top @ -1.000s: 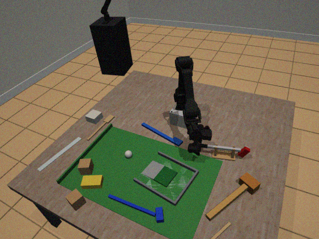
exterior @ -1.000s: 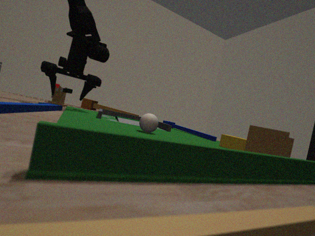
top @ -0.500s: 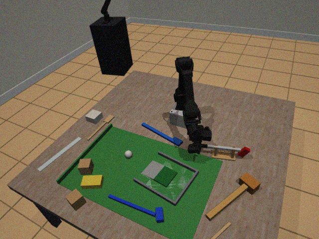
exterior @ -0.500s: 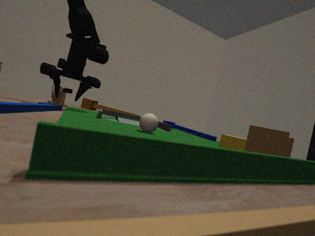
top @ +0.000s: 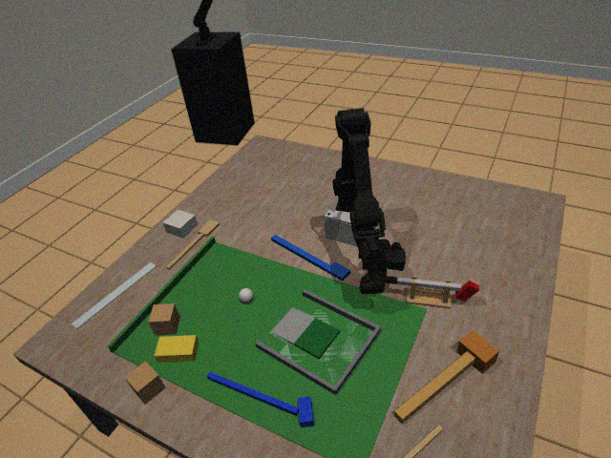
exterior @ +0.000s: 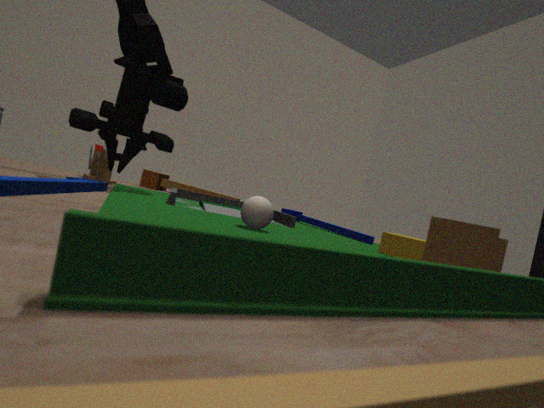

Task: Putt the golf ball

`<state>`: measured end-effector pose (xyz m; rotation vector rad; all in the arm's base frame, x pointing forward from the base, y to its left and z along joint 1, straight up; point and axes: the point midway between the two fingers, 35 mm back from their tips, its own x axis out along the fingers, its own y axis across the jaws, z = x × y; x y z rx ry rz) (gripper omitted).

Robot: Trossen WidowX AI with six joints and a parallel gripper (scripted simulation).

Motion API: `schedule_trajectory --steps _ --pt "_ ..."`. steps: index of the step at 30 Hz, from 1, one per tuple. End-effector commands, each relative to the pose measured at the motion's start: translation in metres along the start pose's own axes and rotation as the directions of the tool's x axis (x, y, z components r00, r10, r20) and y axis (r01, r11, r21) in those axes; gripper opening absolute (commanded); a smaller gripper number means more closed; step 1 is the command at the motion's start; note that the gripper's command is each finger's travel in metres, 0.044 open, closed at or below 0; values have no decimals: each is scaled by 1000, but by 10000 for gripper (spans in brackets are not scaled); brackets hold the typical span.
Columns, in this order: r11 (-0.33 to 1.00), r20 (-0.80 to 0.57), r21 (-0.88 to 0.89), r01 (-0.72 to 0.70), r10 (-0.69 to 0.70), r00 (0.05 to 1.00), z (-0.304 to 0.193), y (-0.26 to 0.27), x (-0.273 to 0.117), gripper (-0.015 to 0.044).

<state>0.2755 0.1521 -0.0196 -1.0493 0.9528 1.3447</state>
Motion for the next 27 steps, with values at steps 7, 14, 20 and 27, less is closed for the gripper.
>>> schedule_trajectory --steps 7,14,20,27 --pt "1000 1 -1 2 -2 1000 14 -5 -46 0" --pt "1000 1 0 1 -1 1000 26 -1 -95 0" --pt "999 -18 48 4 -3 1000 16 -5 -92 0" --pt "966 -63 257 27 -11 998 -22 -18 -107 0"
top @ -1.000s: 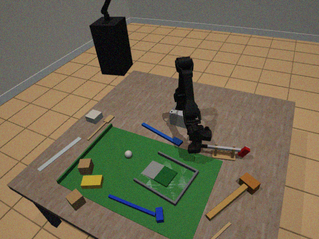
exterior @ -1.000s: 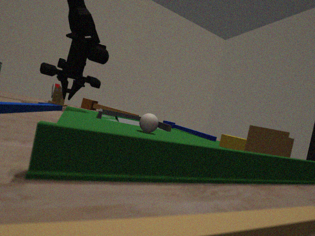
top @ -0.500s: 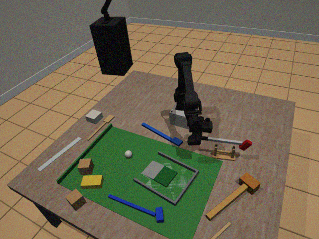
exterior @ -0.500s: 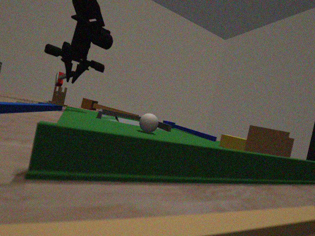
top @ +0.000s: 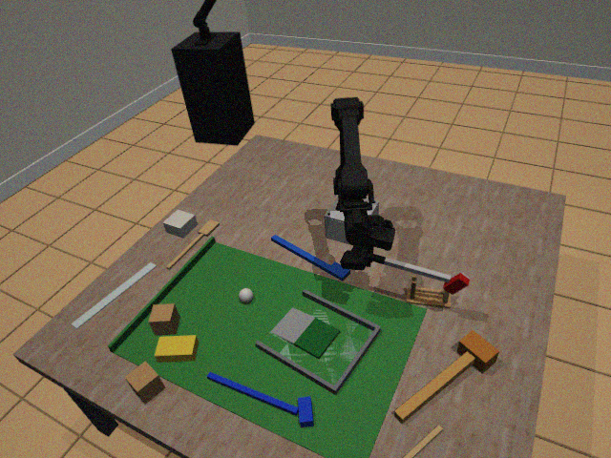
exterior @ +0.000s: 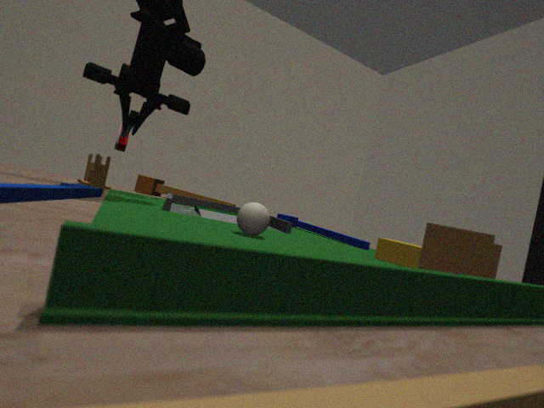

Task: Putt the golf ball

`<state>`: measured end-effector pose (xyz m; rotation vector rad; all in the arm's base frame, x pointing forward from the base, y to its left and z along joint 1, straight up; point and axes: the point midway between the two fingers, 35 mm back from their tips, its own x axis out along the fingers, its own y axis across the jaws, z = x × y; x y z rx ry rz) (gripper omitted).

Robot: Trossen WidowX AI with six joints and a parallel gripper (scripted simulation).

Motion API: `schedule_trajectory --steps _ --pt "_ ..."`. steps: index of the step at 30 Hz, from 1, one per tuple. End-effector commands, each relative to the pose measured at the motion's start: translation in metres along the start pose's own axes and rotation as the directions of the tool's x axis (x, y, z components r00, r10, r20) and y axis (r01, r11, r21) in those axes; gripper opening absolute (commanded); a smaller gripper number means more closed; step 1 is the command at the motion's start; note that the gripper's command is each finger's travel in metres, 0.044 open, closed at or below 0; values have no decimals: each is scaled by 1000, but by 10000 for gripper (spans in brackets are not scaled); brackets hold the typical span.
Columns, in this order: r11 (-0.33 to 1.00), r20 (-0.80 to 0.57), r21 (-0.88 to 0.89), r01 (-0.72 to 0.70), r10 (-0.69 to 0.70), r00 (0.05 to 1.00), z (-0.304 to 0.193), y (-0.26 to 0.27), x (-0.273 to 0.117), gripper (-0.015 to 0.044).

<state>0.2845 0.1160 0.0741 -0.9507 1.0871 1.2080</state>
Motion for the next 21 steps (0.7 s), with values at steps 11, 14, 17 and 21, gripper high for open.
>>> schedule_trajectory --steps 11,14,17,21 --pt "920 -82 390 44 -13 997 -71 -29 -31 0" --pt "882 -100 468 54 -8 995 -88 -31 -38 0" --pt "837 -117 543 66 -2 993 -105 -33 -45 0" --pt "768 -138 635 81 9 990 -127 -34 -54 0"
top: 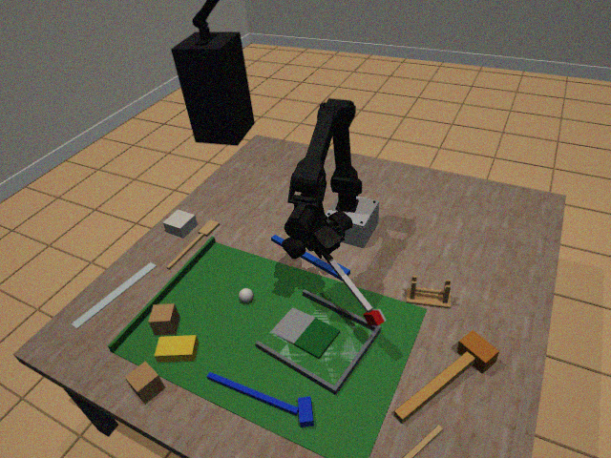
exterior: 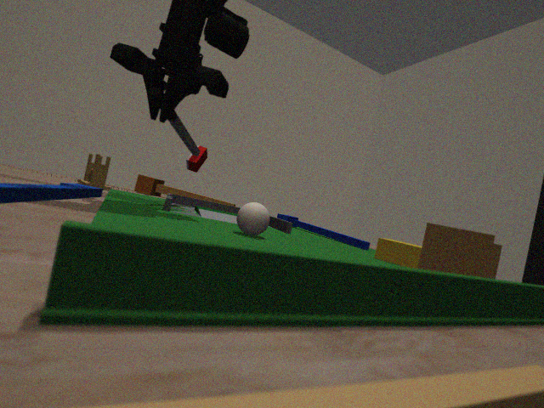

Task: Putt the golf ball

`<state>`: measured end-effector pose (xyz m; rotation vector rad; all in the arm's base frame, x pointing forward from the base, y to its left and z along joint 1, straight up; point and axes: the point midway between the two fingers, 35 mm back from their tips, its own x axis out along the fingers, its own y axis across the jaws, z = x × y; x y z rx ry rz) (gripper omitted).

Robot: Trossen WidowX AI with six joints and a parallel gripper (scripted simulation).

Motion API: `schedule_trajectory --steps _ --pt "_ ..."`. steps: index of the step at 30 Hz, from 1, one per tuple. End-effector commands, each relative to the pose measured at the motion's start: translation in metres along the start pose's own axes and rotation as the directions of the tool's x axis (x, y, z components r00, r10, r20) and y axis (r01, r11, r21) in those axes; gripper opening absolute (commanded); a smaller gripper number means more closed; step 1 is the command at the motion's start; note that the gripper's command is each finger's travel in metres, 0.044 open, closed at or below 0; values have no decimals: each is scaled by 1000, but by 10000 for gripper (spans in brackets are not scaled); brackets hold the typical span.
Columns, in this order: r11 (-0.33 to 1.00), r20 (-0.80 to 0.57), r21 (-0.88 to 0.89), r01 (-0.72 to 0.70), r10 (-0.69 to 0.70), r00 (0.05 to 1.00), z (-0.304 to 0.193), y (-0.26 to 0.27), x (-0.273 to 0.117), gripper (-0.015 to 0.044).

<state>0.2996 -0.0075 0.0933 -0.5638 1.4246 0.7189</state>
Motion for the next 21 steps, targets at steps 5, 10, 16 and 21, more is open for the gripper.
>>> schedule_trajectory --steps 5,10,16,21 --pt "975 -41 223 13 -4 999 -36 -26 -14 0" --pt "932 -70 361 23 3 998 -62 -38 -22 0" --pt "857 -102 515 37 18 995 -95 -49 -33 0" --pt "774 -125 631 51 36 991 -123 -54 -41 0"
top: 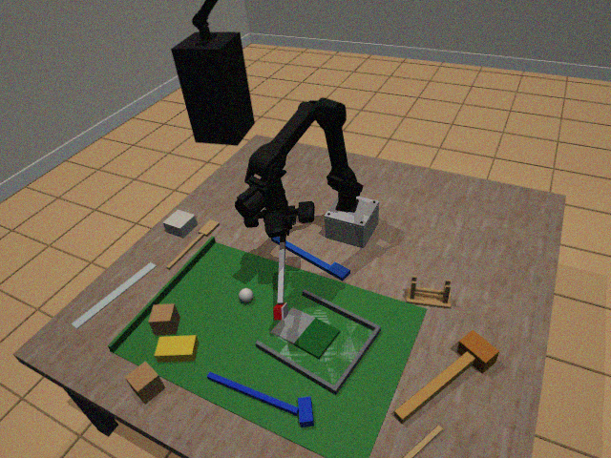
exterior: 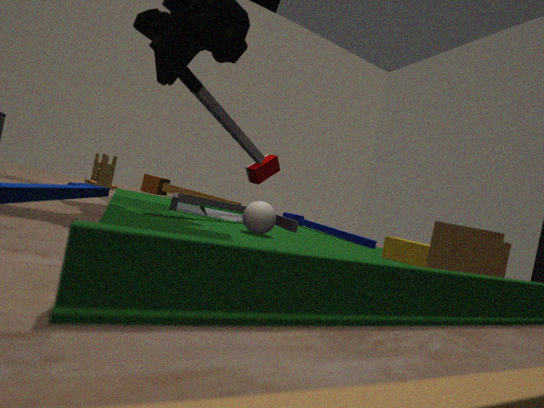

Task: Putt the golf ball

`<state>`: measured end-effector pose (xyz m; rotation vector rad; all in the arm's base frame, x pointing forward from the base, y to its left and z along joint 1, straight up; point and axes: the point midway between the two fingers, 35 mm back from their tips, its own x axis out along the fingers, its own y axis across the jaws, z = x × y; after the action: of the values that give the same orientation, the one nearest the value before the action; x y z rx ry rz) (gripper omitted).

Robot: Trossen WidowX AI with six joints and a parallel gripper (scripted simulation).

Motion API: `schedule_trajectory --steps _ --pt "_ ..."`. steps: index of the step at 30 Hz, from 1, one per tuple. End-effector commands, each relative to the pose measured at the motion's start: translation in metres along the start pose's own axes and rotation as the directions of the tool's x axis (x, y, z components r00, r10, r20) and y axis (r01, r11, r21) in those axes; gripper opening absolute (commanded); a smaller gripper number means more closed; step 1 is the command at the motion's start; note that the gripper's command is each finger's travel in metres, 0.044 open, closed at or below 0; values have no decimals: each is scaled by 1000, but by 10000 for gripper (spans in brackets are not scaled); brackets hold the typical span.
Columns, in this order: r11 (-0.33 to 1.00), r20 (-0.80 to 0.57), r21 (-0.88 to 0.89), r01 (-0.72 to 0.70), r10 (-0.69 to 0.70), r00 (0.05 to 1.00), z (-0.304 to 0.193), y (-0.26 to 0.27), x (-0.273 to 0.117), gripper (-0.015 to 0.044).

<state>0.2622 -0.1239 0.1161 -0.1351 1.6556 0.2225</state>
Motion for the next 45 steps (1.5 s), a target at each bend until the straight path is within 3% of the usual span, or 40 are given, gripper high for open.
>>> schedule_trajectory --steps 1,18,45 --pt "994 -18 107 3 -1 1000 -14 -16 -5 0" --pt "844 -111 536 21 45 993 -94 -66 -23 0" --pt "842 -112 540 22 46 993 -89 -71 27 0"
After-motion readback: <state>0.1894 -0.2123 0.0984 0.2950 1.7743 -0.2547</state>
